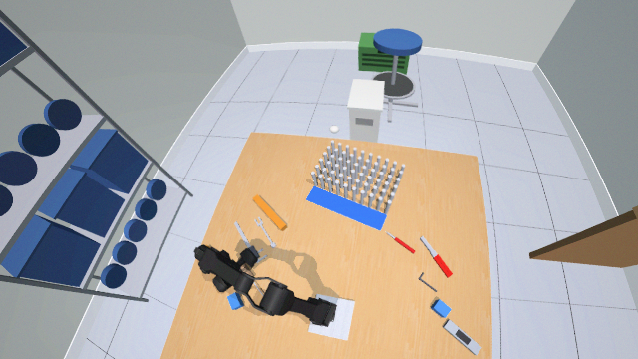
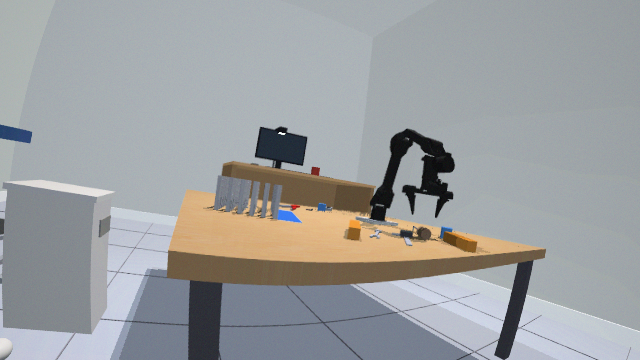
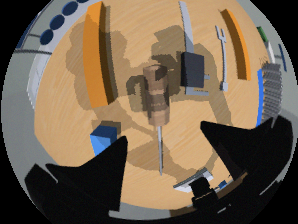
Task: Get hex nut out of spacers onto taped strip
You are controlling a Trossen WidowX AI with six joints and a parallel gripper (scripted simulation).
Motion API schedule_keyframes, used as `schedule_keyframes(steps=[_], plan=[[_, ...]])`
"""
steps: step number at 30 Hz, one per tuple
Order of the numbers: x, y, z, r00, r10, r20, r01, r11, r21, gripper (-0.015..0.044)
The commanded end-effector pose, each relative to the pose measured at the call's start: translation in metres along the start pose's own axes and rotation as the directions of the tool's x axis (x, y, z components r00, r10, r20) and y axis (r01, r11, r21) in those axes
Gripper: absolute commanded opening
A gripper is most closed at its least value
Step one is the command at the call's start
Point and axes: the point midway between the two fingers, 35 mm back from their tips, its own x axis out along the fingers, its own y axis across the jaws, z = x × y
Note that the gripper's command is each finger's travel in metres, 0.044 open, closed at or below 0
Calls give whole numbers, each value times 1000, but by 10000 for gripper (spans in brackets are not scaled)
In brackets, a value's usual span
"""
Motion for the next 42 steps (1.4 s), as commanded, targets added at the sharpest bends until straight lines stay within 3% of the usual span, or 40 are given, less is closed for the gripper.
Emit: schedule_keyframes(steps=[1, 4, 10, 21, 42], plan=[[-1, 0, 2, 1000, 3, 0, -3, 998, 65, 440], [-1, 0, 2, 1000, 3, 0, -3, 998, 65, 440], [-1, 0, 2, 1000, 3, 0, -3, 998, 65, 282], [0, 0, 2, 1000, 3, 0, -3, 998, 65, 280], [34, 0, 4, 1000, 3, 0, -3, 998, 65, 280]])
